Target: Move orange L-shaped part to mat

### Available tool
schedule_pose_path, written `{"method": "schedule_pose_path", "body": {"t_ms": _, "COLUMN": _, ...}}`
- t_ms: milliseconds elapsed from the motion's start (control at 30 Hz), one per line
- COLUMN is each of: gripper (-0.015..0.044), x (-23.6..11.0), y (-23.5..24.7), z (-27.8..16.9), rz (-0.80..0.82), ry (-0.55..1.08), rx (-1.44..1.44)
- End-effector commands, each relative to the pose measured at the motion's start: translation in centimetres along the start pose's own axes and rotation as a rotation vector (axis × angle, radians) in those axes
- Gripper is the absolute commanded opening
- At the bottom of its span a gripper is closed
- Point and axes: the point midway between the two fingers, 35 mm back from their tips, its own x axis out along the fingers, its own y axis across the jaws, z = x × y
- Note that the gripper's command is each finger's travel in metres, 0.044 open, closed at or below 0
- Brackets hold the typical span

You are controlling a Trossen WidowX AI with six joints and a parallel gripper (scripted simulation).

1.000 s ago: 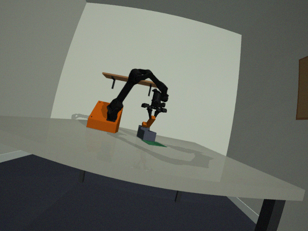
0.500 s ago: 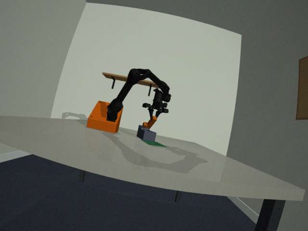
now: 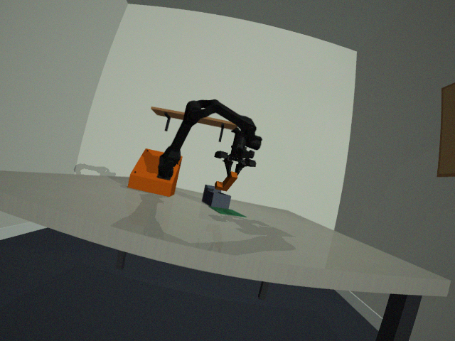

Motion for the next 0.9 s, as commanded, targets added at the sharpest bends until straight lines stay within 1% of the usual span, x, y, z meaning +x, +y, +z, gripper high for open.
{"method": "schedule_pose_path", "body": {"t_ms": 0, "gripper": 0.0, "x": -0.4, "y": -0.3, "z": 2.1, "rz": 0.013, "ry": -0.004, "rx": 0.007}}
{"method": "schedule_pose_path", "body": {"t_ms": 233, "gripper": 0.0, "x": -0.4, "y": -0.6, "z": 5.5, "rz": 0.013, "ry": -0.006, "rx": 0.007}}
{"method": "schedule_pose_path", "body": {"t_ms": 467, "gripper": 0.0, "x": -0.2, "y": -0.6, "z": 5.7, "rz": 0.013, "ry": -0.006, "rx": 0.007}}
{"method": "schedule_pose_path", "body": {"t_ms": 867, "gripper": 0.0, "x": 1.7, "y": -0.6, "z": 5.7, "rz": 0.014, "ry": -0.007, "rx": 0.008}}
